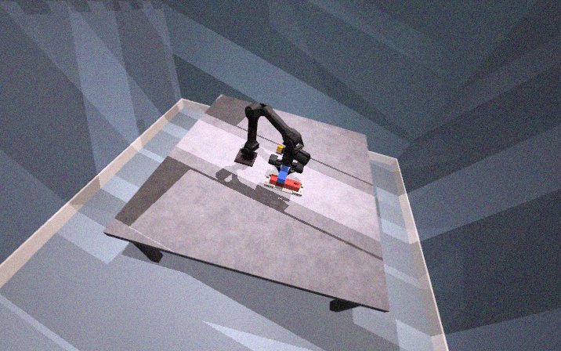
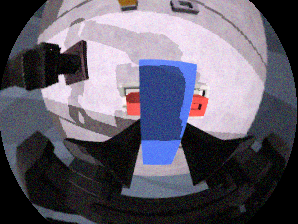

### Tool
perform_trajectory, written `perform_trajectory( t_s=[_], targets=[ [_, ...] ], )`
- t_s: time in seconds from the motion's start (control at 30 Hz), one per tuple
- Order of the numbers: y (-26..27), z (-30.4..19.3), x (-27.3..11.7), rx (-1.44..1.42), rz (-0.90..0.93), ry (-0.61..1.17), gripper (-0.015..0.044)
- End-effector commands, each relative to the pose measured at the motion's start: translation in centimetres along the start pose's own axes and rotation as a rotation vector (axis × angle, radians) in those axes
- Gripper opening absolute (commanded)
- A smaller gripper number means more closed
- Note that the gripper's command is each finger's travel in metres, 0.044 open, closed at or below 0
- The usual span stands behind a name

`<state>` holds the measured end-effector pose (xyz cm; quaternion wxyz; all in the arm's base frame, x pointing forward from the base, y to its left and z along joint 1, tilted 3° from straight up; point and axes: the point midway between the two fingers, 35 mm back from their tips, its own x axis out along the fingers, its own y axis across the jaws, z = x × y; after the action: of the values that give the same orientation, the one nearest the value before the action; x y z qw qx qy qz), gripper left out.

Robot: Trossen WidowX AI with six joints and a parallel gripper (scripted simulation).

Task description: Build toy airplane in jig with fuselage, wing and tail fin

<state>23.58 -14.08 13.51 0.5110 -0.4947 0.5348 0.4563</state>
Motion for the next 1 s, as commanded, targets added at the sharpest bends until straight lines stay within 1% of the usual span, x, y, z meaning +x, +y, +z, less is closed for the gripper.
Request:
perform_trajectory(
  t_s=[0.0,0.13,0.97],
  targets=[
    [-0.1,0.0,-0.1,-0.003,-0.006,0.001,0.0195],
    [-0.1,0.0,0.0,-0.003,-0.006,0.001,0.0195],
    [-0.2,0.0,3.8,-0.003,-0.006,0.001,0.0195]
  ],
)
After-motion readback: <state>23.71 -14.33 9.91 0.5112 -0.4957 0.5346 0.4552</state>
